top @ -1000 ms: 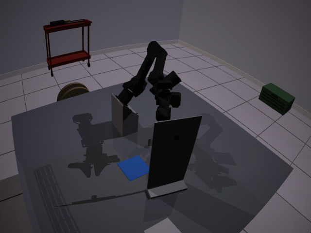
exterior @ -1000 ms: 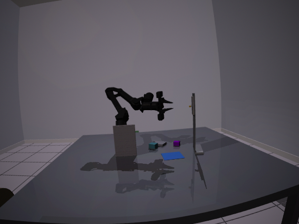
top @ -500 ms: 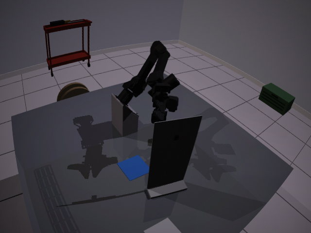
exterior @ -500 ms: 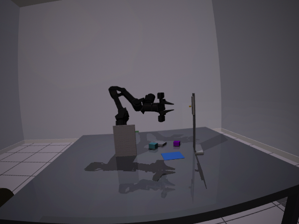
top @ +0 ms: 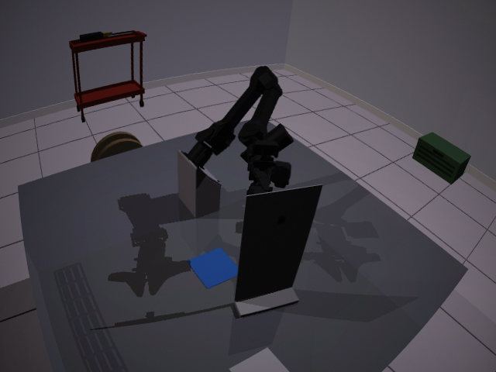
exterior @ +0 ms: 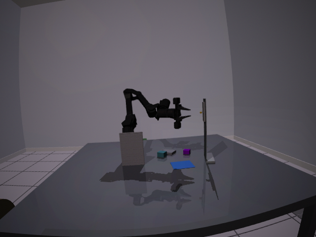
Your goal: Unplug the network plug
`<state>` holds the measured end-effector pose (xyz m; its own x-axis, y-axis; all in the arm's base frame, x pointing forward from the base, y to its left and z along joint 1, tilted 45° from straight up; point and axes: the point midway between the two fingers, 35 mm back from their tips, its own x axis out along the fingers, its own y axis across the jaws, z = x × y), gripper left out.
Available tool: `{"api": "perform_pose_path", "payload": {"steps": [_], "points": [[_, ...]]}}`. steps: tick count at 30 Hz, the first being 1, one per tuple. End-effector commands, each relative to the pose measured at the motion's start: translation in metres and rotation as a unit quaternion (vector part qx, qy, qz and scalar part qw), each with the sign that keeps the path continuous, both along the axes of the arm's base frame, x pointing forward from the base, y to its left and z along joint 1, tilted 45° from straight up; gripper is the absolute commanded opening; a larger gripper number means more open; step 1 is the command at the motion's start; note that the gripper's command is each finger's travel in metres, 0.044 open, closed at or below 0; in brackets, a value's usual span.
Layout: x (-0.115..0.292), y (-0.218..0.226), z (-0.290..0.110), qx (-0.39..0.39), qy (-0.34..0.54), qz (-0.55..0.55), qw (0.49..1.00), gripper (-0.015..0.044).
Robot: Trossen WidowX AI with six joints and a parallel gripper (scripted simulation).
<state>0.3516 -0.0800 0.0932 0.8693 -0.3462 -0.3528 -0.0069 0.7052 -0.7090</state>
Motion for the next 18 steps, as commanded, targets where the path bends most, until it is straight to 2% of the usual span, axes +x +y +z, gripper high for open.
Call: {"api": "perform_pose_path", "payload": {"steps": [1,18], "points": [[0.008,-0.002,0.0,-0.001,-0.003,0.001,1.0,0.0156],[0.03,-0.006,-0.002,-0.001,-0.004,0.001,1.0,0.0156]]}}
